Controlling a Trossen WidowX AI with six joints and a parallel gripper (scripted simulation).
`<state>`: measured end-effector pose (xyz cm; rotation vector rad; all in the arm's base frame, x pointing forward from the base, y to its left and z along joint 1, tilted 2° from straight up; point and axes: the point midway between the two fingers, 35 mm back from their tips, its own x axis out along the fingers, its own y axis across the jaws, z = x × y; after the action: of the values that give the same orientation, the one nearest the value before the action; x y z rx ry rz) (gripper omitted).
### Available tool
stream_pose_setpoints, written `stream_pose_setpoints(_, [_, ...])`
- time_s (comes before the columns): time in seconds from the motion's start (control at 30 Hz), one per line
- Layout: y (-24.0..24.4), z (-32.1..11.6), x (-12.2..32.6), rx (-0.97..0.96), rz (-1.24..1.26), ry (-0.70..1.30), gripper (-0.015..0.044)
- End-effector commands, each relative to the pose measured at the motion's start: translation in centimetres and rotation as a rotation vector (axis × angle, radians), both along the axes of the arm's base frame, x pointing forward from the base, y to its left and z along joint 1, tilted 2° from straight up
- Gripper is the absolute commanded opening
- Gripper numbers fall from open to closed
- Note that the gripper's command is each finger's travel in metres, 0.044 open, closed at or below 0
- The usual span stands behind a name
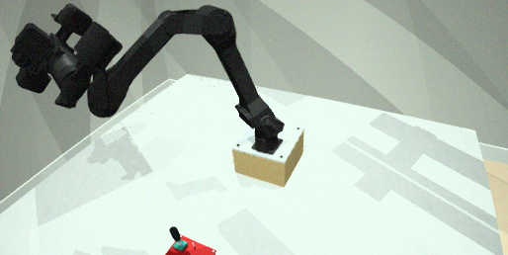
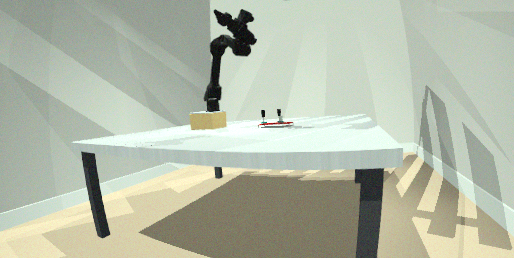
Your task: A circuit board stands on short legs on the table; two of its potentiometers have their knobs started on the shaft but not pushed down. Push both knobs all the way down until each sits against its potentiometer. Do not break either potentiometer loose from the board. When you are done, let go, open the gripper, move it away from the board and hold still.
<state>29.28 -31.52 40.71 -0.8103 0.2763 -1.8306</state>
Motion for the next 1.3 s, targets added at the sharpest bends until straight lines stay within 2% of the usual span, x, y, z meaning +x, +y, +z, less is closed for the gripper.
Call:
stream_pose_setpoints(0.0, [0.0,0.0,0.1,0.001,0.003,0.004,0.0374])
stream_pose_setpoints(0.47, [0.8,-2.5,7.8,0.076,0.240,0.321,0.0006])
stream_pose_setpoints(0.9, [3.3,-8.0,14.0,0.213,0.505,0.603,0.0000])
stream_pose_setpoints(1.27, [6.9,-14.2,17.0,0.388,0.733,0.818,0.0000])
